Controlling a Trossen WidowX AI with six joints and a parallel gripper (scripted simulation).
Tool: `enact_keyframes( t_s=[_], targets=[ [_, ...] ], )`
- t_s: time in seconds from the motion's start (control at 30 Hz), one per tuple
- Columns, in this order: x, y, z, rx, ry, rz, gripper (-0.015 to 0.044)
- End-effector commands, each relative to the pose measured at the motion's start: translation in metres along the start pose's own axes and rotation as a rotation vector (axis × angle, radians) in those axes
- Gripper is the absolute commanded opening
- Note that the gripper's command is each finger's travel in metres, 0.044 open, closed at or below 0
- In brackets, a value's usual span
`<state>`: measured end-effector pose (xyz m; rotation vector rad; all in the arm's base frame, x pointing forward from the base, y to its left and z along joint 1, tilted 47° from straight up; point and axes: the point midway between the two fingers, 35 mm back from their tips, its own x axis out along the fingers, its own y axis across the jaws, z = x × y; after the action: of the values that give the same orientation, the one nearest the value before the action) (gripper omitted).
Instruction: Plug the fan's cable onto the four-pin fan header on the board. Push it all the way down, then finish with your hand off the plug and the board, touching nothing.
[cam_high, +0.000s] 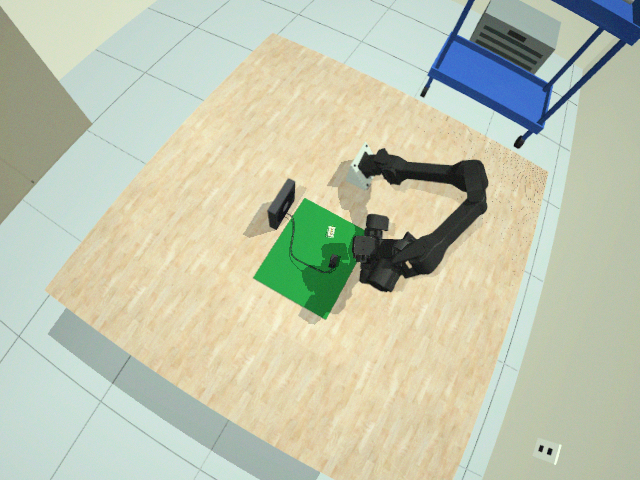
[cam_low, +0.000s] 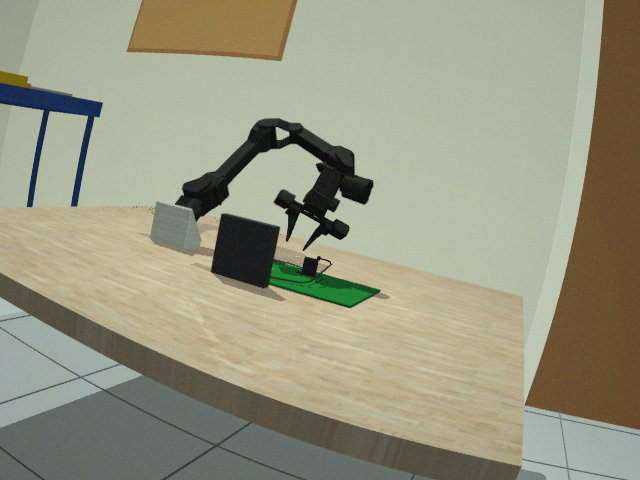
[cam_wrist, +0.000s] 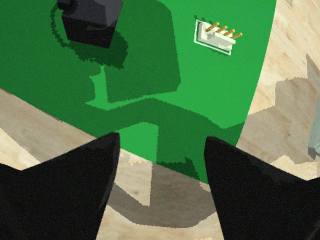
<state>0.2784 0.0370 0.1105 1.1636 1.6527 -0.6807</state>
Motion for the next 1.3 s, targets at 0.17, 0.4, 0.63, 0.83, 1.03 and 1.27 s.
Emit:
enact_keyframes(
  t_s=[0.17, 0.4, 0.63, 0.83, 1.03, 1.27],
  targets=[
    [-0.014, 0.008, 0.006, -0.053, 0.185, 0.146, 0.0205],
    [-0.028, 0.014, 0.012, -0.086, 0.290, 0.280, 0.0205],
    [-0.025, 0.013, 0.011, -0.078, 0.281, 0.265, 0.0258],
    [-0.038, 0.012, 0.032, -0.334, 0.238, 0.319, 0.0415],
    [-0.058, 0.004, 0.069, -0.775, 0.143, 0.396, 0.0440],
    [-0.079, -0.012, 0.110, -1.274, 0.010, 0.465, 0.0440]
  ],
)
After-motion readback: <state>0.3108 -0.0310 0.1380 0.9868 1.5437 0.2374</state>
